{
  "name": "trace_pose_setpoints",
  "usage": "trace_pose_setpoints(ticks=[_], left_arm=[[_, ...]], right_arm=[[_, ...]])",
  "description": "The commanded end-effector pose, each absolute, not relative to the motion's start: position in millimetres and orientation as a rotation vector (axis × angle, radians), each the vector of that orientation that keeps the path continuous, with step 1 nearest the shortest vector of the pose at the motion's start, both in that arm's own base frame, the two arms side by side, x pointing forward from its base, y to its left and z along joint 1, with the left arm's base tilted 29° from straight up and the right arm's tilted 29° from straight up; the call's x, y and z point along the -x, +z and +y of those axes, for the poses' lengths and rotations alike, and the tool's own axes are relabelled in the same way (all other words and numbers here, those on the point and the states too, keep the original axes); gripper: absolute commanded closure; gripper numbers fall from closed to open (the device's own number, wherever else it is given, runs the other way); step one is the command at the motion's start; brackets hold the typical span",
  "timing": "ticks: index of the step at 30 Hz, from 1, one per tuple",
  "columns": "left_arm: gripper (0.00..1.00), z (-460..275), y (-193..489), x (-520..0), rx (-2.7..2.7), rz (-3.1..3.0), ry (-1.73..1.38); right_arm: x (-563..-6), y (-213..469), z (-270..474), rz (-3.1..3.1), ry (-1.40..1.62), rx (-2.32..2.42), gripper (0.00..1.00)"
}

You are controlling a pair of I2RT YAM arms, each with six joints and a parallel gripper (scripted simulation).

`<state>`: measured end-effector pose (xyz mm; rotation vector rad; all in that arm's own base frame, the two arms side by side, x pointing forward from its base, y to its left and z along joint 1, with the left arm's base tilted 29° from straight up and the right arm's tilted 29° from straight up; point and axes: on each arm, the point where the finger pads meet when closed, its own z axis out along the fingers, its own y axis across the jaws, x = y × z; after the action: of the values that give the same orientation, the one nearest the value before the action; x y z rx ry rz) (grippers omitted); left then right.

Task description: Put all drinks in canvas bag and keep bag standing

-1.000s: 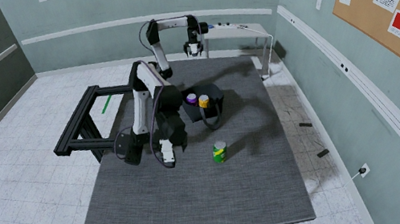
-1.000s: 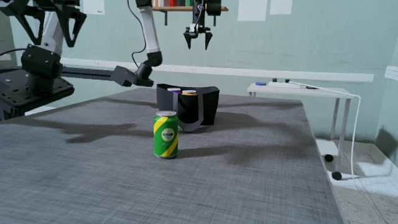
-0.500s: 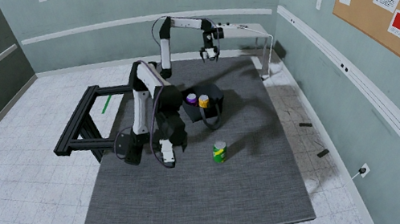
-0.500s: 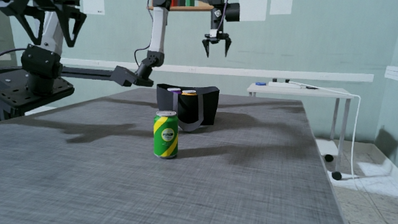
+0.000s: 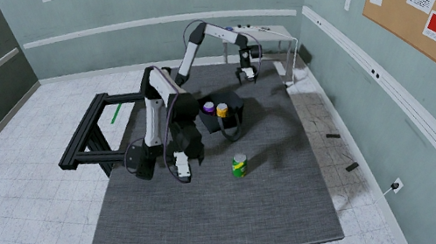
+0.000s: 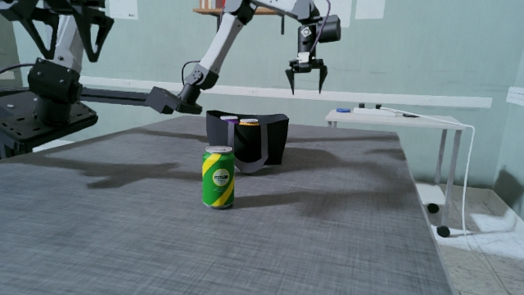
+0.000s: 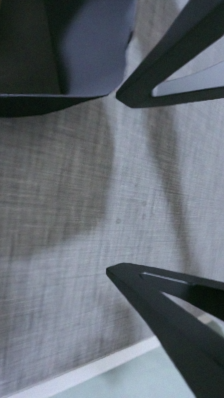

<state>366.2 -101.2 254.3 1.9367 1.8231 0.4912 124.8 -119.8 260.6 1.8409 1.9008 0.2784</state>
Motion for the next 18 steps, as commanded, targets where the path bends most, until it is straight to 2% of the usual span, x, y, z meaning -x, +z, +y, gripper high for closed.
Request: trace_pose_setpoints(ticks=[1, 13, 18], left_arm=[[0.16, -135.8, 270.9, -397.1, -1.815, 1.791, 0.516], [0.16, -276.0, 228.1, -422.2, -1.785, 1.727, 0.360], [0.16, -309.7, 215.3, -420.2, -1.783, 1.713, 0.324]], right_arm=[[-124.7, 264.4, -115.9, 1.904, 0.283, -1.820, 0.14], [-124.7, 264.4, -115.9, 1.904, 0.283, -1.820, 0.14], [-124.7, 264.4, -115.9, 1.904, 0.283, -1.820, 0.14]])
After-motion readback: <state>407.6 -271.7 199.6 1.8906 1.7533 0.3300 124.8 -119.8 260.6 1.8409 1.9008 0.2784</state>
